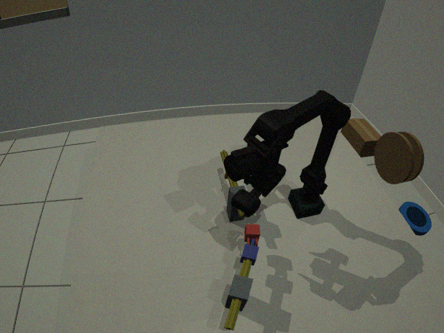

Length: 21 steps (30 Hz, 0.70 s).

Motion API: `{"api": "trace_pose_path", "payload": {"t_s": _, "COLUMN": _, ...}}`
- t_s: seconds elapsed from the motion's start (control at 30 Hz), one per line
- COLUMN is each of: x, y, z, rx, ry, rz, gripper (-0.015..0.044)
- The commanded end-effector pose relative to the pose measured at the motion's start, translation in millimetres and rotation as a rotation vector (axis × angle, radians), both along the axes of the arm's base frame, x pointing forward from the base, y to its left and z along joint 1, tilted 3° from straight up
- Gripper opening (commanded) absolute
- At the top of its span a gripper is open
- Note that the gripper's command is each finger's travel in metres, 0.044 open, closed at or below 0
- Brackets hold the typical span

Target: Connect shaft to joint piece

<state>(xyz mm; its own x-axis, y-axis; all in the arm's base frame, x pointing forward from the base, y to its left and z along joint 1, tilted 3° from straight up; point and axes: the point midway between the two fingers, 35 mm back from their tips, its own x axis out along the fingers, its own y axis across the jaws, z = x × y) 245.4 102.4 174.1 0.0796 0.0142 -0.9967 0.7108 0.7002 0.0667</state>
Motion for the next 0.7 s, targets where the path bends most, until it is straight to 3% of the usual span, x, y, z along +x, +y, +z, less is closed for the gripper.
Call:
{"api": "trace_pose_path", "payload": {"t_s": 0.0, "x": -0.2, "y": 0.6, "z": -1.5, "rx": 0.019, "ry": 0.003, "rz": -0.105, "gripper": 0.0440}}
{"api": "trace_pose_path", "payload": {"t_s": 0.67, "x": 0.0, "y": -0.8, "z": -8.4, "rx": 0.095, "ry": 0.019, "rz": -0.718, "gripper": 0.0440}}
